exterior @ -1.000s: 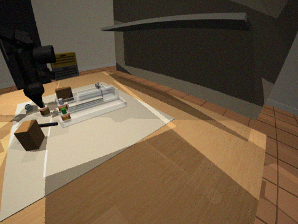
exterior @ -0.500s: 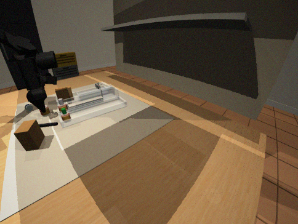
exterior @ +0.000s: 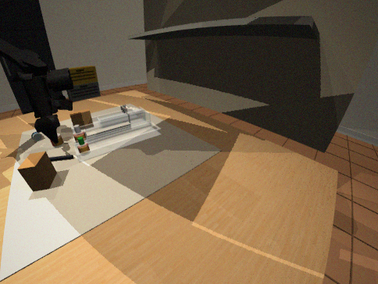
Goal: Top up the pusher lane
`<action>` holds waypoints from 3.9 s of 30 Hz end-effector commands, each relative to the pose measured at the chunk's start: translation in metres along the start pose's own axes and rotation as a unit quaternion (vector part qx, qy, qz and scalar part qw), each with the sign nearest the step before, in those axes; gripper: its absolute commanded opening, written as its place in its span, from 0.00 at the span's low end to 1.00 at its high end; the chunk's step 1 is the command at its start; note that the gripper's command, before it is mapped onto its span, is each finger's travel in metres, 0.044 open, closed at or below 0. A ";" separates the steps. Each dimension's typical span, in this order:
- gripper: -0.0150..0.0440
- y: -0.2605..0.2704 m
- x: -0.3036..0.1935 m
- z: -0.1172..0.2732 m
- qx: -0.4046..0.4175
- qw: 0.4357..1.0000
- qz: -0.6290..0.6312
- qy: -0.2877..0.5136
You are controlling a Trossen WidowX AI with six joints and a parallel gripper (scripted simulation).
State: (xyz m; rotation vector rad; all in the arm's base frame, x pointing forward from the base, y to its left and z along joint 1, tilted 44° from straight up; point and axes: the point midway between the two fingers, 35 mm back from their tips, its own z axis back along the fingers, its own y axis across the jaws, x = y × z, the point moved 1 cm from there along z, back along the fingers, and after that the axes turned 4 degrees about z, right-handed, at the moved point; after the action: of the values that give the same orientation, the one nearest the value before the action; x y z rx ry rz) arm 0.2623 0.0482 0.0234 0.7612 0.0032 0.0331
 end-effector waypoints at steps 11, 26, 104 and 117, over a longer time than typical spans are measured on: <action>0.26 0.000 0.002 0.008 0.001 1.000 -0.002 -0.002; 0.25 -0.001 0.003 0.095 -0.001 1.000 -0.002 -0.001; 0.25 -0.044 0.045 0.027 0.000 0.999 -0.043 -0.003; 0.25 -0.044 0.050 0.028 0.000 0.999 -0.043 -0.003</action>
State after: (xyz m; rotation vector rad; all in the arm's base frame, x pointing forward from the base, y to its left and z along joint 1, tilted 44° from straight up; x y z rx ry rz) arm 0.3057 0.0002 0.0106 0.7611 0.0557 -0.0542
